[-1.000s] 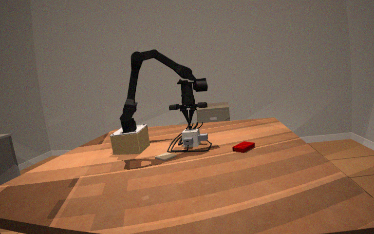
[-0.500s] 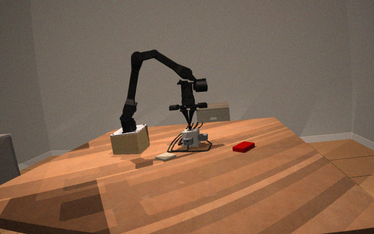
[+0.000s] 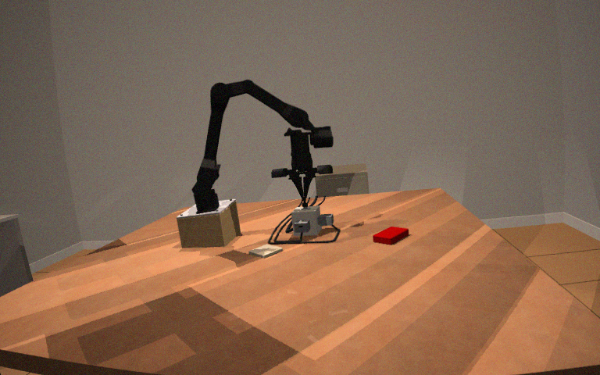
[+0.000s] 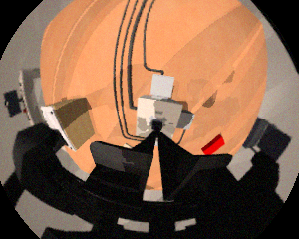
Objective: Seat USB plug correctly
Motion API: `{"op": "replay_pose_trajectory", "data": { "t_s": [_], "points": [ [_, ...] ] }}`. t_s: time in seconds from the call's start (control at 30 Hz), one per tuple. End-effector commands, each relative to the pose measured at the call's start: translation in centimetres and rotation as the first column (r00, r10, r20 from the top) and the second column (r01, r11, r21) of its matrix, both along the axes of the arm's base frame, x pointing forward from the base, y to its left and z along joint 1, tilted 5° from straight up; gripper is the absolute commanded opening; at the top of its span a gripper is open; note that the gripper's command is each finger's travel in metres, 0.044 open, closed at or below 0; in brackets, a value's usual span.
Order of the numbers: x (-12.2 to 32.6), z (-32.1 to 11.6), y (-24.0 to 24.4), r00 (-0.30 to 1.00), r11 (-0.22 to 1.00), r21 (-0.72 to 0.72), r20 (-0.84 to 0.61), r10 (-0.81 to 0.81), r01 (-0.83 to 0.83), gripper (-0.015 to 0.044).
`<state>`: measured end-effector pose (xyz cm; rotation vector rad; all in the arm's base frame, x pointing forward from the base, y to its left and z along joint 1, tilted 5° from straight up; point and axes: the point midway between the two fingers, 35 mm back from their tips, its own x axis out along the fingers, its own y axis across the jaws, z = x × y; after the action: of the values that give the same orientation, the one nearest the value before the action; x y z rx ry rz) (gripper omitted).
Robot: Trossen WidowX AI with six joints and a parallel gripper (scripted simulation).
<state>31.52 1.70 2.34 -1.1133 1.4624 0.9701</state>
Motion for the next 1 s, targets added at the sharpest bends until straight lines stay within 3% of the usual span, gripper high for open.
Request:
{"op": "replay_pose_trajectory", "data": {
  "t_s": [0.0, 0.97],
  "points": [
    [0.02, -0.08, -0.05, 1.000, 1.000, -0.003, 0.002, -0.003, 0.003, 0.0000],
    [0.01, -0.43, -0.07, 1.000, 1.000, -0.003, 0.002, -0.003, 0.003, 0.0000]
  ]
}}
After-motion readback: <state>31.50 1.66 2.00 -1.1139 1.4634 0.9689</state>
